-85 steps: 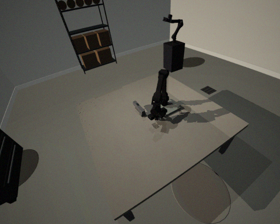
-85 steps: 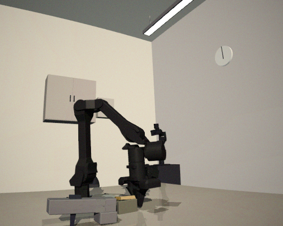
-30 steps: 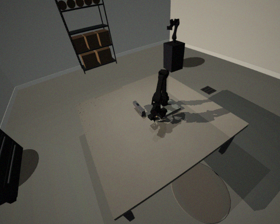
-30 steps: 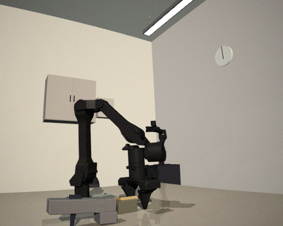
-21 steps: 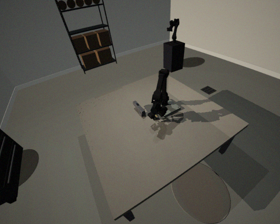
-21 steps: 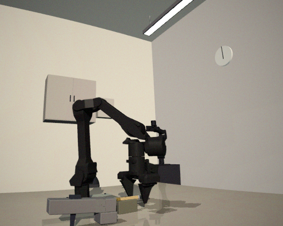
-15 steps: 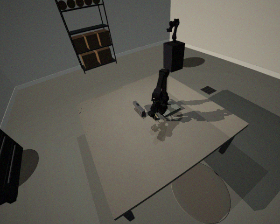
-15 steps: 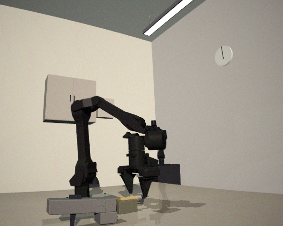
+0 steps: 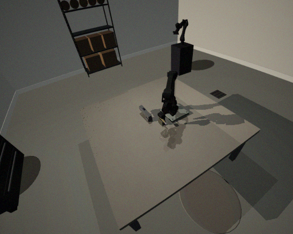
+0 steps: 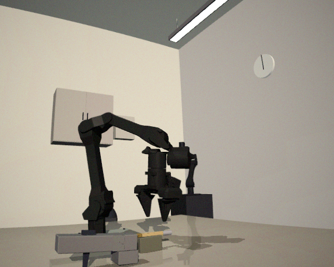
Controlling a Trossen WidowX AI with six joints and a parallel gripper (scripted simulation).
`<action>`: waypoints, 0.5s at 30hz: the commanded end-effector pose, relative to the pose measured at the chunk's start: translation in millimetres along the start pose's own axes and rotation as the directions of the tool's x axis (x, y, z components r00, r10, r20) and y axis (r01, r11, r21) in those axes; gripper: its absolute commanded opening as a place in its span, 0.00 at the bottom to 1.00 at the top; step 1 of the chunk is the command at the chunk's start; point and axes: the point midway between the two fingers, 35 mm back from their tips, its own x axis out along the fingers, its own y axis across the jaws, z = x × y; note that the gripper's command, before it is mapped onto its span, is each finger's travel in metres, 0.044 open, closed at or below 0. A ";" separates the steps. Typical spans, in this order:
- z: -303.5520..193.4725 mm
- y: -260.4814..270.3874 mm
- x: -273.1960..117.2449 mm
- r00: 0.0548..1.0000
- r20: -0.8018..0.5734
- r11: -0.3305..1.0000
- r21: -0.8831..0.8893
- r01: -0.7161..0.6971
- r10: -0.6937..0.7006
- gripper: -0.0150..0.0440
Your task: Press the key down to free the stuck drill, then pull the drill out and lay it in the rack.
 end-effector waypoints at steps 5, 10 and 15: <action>-28.7 107.9 1.5 0.986 -0.085 0.986 -0.078 -0.150 0.143 1.00; -30.0 110.1 1.6 0.985 -0.088 0.985 -0.080 -0.153 0.146 1.00; -30.0 110.1 1.6 0.985 -0.088 0.985 -0.080 -0.153 0.146 1.00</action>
